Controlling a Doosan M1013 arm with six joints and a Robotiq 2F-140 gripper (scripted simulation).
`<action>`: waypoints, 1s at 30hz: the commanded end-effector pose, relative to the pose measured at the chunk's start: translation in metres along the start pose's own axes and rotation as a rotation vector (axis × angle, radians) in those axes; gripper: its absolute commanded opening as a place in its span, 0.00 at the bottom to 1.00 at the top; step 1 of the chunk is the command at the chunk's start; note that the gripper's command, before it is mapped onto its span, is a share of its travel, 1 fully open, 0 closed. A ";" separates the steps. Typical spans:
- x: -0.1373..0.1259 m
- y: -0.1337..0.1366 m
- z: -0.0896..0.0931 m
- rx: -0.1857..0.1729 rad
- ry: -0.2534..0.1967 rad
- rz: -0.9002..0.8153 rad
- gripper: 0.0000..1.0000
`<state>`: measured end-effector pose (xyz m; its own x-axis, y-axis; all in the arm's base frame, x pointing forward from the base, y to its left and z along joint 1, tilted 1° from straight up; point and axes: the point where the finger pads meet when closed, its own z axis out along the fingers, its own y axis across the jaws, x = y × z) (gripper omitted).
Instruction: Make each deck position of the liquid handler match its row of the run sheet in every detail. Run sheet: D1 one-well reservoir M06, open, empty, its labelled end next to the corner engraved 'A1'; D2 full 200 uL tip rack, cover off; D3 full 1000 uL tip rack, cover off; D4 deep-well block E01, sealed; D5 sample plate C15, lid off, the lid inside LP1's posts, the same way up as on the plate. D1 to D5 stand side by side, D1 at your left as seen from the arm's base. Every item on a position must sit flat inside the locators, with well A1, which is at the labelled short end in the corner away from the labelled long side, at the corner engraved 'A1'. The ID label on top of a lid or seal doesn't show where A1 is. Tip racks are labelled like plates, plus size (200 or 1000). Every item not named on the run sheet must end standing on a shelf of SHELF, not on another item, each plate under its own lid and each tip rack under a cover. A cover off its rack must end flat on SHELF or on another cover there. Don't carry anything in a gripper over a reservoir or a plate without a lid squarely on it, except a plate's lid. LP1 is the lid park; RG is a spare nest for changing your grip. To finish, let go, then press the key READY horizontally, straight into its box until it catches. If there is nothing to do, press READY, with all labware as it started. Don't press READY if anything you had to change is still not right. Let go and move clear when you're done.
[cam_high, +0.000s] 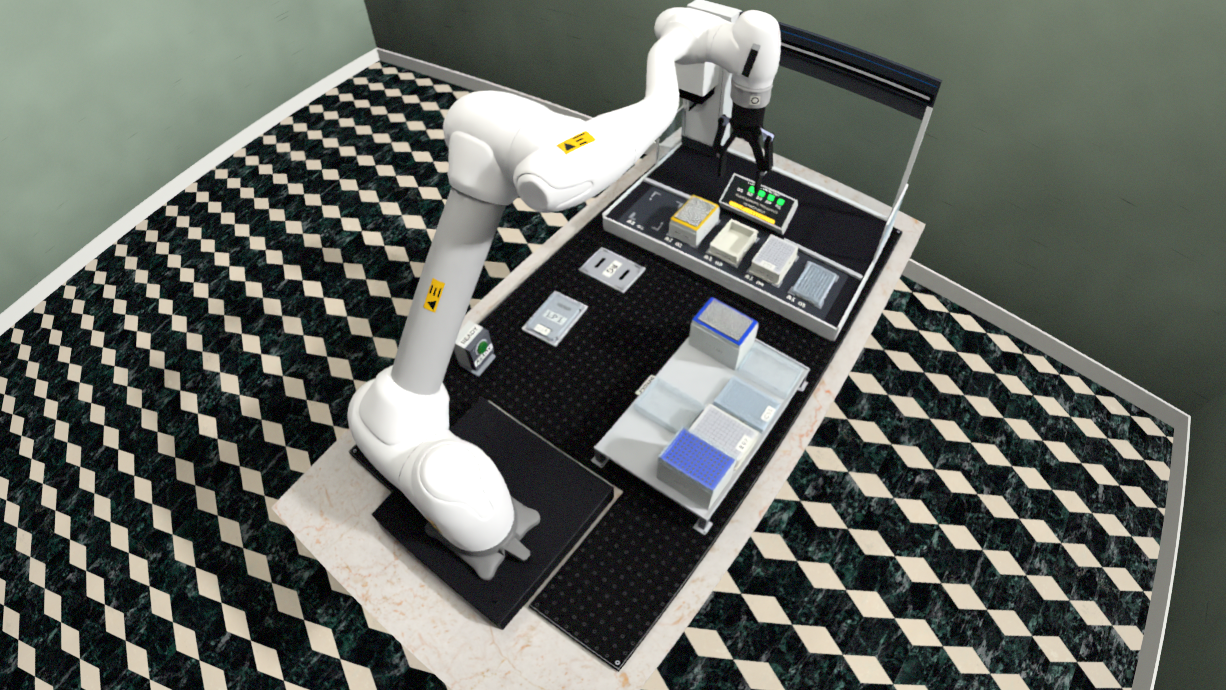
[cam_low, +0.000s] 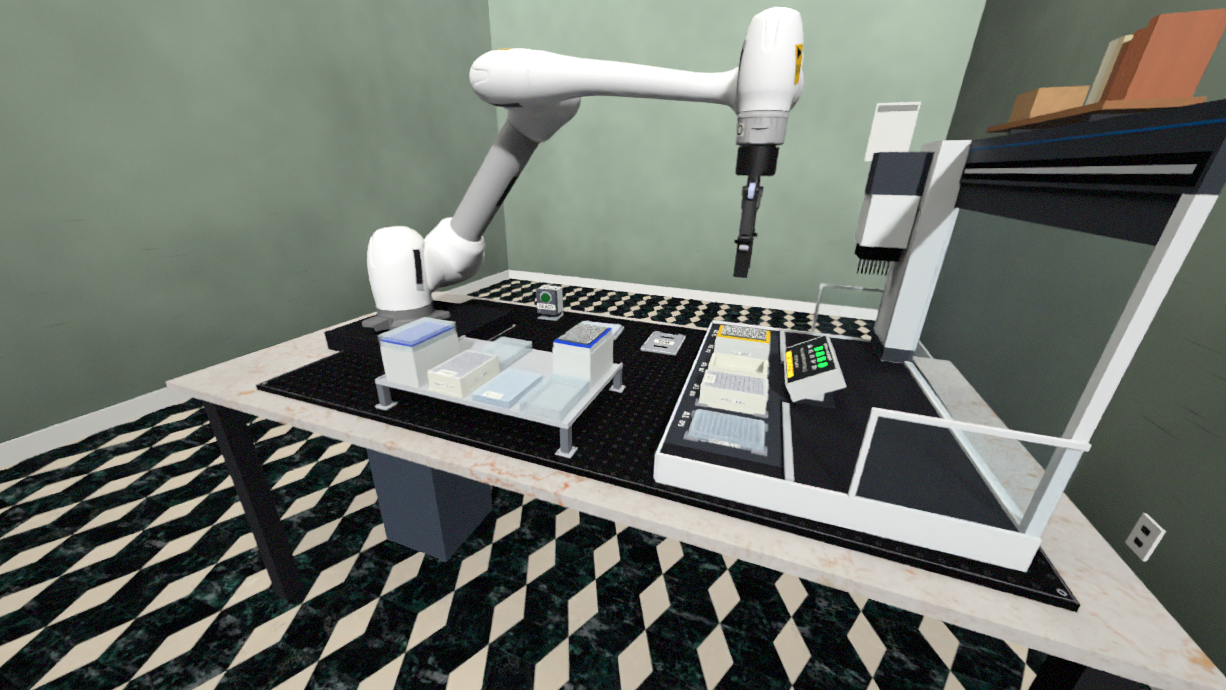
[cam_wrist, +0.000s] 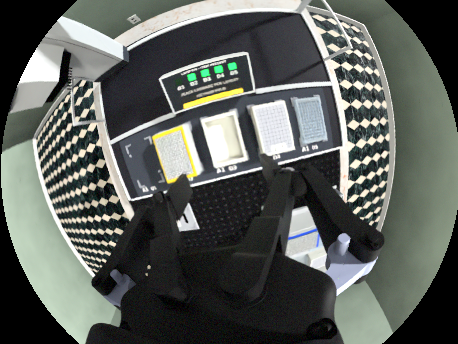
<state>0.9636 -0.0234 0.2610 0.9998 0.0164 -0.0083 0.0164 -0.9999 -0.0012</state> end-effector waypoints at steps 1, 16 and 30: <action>0.015 0.000 -0.002 0.000 0.000 0.000 0.66; 0.020 0.000 -0.002 0.000 0.000 0.000 0.66; 0.020 0.001 0.022 0.000 0.000 0.000 0.66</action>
<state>0.9830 -0.0236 0.2408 0.9998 0.0164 -0.0102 0.0164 -0.9999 -0.0012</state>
